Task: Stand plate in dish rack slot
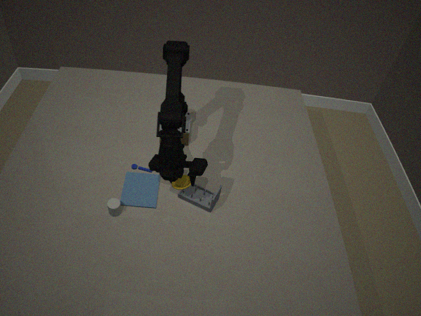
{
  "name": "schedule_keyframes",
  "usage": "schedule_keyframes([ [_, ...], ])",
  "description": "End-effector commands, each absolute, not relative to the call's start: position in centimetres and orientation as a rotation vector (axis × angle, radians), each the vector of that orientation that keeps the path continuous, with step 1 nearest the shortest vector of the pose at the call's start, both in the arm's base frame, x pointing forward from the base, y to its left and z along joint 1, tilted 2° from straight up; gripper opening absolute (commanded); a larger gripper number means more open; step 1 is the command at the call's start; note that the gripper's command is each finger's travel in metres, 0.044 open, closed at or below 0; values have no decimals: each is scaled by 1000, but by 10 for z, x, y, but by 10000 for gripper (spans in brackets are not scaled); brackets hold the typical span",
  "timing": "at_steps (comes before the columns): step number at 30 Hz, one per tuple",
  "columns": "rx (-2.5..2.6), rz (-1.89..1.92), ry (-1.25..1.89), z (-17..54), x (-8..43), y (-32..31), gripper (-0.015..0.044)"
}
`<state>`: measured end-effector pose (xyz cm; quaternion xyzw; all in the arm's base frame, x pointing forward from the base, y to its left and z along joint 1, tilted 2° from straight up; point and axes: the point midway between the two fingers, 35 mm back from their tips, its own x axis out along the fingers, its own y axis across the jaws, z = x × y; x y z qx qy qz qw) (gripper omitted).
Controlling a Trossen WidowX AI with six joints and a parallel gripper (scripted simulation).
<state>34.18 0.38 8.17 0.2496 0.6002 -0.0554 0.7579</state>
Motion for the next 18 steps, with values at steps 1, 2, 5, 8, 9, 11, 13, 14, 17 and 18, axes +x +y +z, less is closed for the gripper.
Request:
schedule_keyframes([
  [1,556,-49,1261,71,354,4,0],
  [2,559,-29,1247,68,357,4,0],
  [5,566,28,1204,61,365,4,0],
  [8,570,85,1160,54,373,4,0],
  [9,571,103,1145,52,375,4,0],
  [11,571,140,1114,48,379,4,0],
  [13,569,177,1082,45,383,4,0],
  [14,568,195,1065,43,385,4,0],
  [17,561,248,1016,38,389,3,0],
  [18,559,266,999,37,390,3,0],
])
